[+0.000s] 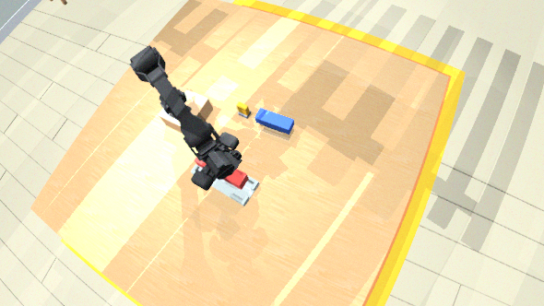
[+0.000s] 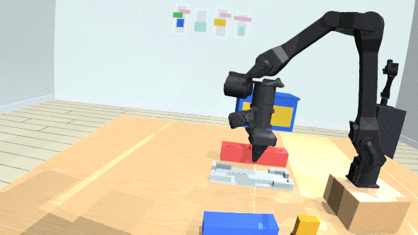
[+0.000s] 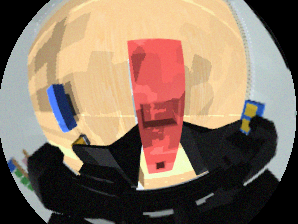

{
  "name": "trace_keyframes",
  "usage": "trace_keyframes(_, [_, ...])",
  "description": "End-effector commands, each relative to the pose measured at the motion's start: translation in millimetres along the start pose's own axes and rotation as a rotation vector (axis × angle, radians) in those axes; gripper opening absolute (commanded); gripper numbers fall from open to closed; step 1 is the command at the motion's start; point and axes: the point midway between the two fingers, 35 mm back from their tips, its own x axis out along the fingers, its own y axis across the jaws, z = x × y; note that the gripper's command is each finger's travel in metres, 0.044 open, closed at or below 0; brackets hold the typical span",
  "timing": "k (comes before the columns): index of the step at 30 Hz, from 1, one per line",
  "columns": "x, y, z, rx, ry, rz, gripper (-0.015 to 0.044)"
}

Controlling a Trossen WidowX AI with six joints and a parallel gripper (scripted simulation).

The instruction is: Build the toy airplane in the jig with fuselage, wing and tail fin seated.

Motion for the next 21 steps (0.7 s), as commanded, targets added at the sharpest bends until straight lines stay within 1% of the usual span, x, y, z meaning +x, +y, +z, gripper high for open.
trace_keyframes(1, [7,1,-1,-0.004,0.006,0.005,0.0196])
trace_keyframes(21, [37,1,-1,-0.004,0.006,0.005,0.0196])
